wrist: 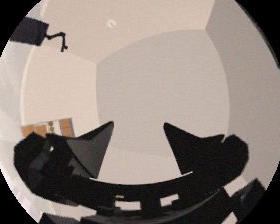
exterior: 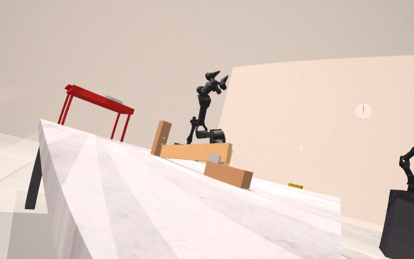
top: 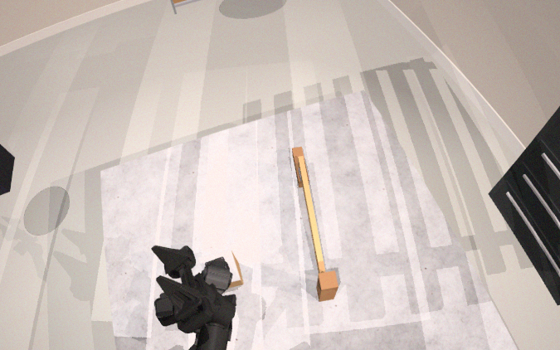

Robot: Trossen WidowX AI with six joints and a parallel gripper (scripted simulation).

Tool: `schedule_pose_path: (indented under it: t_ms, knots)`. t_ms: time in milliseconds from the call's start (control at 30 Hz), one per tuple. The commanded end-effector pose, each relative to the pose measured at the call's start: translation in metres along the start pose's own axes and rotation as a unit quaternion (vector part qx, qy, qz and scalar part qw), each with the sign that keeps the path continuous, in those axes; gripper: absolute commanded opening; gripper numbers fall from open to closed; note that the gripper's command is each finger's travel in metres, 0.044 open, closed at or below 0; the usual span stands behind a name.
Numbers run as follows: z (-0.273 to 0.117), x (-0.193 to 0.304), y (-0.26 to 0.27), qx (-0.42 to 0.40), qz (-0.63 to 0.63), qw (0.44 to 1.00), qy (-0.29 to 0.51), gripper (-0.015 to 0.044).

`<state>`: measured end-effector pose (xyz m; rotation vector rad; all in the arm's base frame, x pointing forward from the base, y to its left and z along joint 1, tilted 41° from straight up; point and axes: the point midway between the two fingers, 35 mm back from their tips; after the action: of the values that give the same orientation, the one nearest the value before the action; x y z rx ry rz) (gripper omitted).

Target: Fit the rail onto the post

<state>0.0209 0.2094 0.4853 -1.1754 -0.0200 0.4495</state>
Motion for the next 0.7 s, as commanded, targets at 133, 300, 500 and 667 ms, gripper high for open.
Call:
schedule_pose_path:
  t_ms: [133,300,500,667]
  knots:
    - [0.005,0.056,0.007,-0.004,0.043,0.995,0.095,0.044]
    - [-0.003,0.135,0.024,-0.012,0.097,0.968,0.232,0.044]
    - [-0.039,0.228,0.054,-0.027,0.159,0.901,0.403,0.044]
    - [-0.088,0.292,0.086,-0.047,0.197,0.82,0.535,0.044]
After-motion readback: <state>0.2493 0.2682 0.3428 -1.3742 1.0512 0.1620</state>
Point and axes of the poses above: the point midway between the two fingers, 35 mm back from their tips, its own z axis out along the fingers, its own y axis across the jaws, x = y × z, and after that the axes turned 10 degrees about z, right-handed
